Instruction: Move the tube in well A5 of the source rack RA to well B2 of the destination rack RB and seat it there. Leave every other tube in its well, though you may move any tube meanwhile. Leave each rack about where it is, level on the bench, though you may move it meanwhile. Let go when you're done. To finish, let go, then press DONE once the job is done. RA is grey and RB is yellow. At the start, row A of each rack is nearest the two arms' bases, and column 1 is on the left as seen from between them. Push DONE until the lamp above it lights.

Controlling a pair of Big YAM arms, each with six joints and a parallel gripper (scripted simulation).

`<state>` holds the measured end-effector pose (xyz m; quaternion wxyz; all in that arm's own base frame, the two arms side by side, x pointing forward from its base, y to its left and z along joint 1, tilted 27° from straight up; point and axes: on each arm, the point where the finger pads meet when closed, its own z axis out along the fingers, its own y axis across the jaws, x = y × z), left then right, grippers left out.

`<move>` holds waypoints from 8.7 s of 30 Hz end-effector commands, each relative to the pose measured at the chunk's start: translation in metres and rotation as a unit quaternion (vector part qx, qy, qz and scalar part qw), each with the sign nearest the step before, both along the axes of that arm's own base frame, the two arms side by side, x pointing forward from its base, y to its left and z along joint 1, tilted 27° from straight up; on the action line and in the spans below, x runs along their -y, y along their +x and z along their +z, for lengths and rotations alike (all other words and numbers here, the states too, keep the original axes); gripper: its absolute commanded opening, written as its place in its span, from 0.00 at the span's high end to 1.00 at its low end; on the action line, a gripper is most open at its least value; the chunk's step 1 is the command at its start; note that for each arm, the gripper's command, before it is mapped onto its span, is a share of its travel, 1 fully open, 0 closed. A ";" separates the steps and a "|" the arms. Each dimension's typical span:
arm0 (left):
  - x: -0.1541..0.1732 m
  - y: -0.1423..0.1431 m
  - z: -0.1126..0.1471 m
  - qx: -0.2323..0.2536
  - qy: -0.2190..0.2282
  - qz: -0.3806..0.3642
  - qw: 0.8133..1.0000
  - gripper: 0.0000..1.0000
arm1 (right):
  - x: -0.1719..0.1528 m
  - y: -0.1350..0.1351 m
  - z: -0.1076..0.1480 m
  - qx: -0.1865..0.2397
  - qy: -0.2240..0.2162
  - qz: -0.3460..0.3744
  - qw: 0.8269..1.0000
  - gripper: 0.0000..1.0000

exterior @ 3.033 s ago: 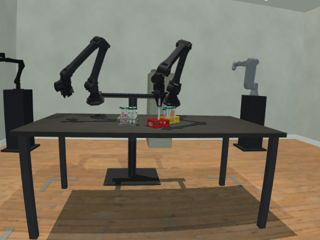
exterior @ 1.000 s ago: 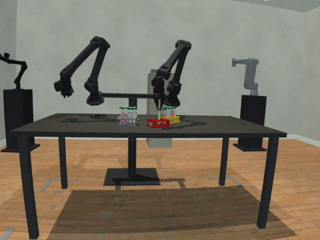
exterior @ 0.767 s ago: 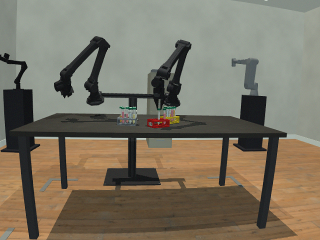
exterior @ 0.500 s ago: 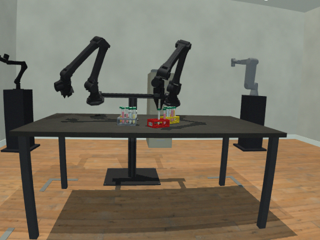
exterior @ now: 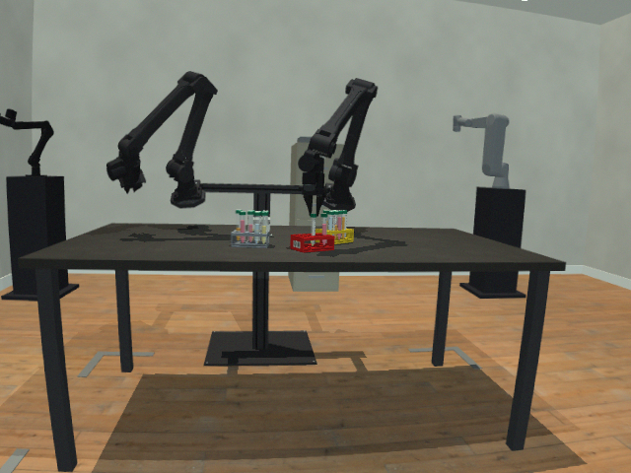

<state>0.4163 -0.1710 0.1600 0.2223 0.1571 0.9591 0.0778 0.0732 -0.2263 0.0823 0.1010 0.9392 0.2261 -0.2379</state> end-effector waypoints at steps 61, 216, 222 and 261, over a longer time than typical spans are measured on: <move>0.017 -0.007 0.074 0.026 -0.016 -0.002 1.000 0.70 | 0.005 0.004 0.006 0.006 -0.007 0.000 1.000 0.70; 0.261 -0.081 -0.058 0.036 -0.208 0.423 0.881 0.70 | 0.005 0.004 0.006 0.006 -0.007 0.000 1.000 0.70; 0.276 -0.082 -0.038 0.036 -0.227 0.419 0.879 0.70 | 0.005 0.004 0.006 0.006 -0.007 0.000 1.000 0.70; 0.276 -0.067 -0.048 0.038 -0.231 0.423 0.876 0.70 | 0.005 0.004 0.006 0.006 -0.007 0.000 1.000 0.70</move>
